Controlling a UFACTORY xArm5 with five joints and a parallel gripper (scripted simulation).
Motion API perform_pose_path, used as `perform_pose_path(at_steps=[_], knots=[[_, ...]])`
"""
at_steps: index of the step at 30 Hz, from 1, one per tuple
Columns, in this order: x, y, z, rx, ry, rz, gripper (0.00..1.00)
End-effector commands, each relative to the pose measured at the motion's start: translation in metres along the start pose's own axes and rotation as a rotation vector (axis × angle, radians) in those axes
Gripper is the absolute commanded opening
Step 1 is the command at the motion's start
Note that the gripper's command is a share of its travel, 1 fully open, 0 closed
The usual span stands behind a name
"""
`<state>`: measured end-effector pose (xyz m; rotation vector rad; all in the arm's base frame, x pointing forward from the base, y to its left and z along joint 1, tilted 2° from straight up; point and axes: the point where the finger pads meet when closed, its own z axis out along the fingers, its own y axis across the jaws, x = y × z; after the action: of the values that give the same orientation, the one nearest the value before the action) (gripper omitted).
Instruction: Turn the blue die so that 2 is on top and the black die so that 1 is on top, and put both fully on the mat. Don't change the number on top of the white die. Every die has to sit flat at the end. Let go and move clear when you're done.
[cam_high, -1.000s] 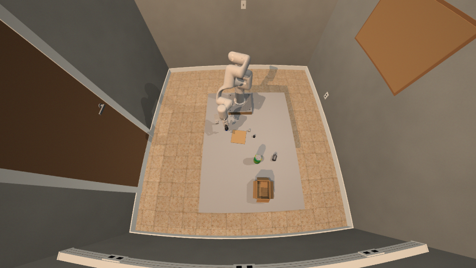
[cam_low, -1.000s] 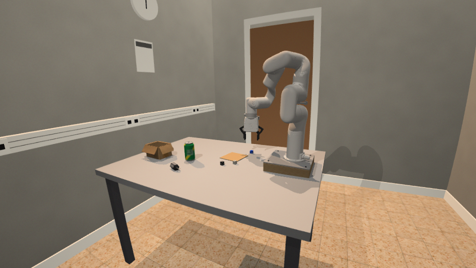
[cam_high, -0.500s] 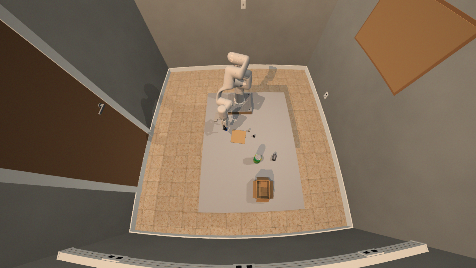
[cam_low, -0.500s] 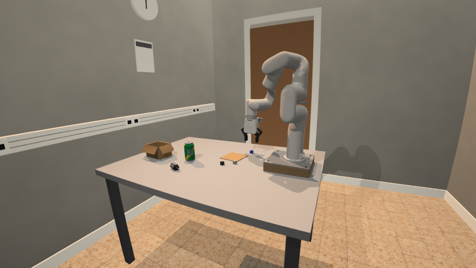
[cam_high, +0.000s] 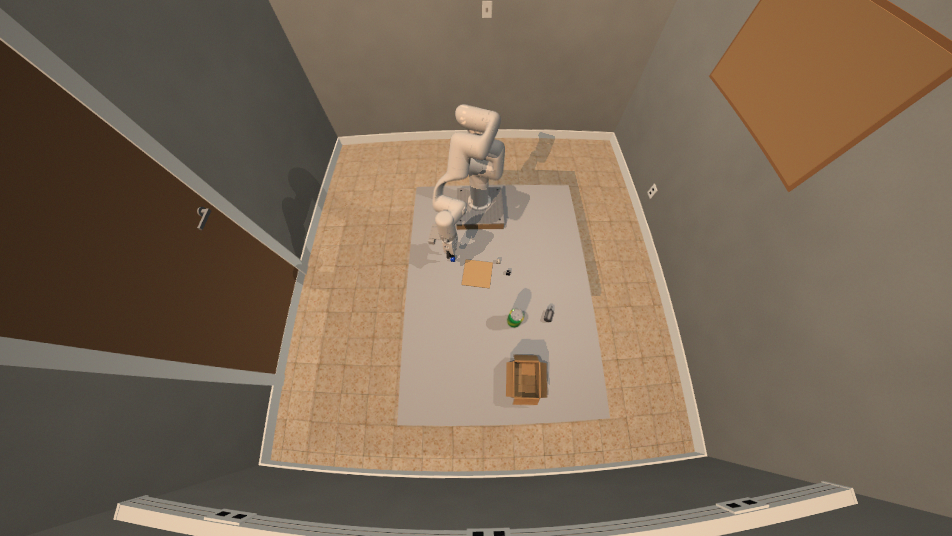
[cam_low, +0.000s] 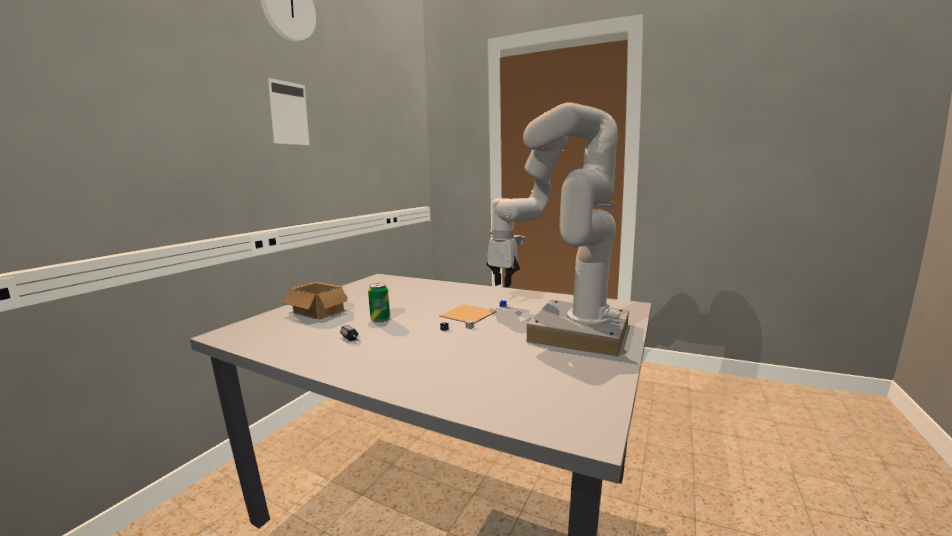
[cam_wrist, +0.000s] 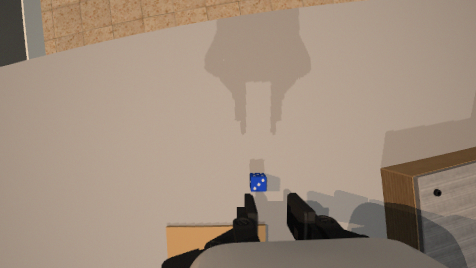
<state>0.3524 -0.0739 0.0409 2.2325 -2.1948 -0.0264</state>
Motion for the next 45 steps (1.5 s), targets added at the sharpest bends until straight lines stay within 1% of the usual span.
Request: perform_pose_path(at_steps=[1,28,45], knots=[[0.0,-0.001,-0.001,0.003,0.001,0.0,0.36],[0.0,-0.001,0.0,0.003,0.001,0.0,0.36],[0.0,-0.001,0.014,0.003,0.001,0.0,0.36]])
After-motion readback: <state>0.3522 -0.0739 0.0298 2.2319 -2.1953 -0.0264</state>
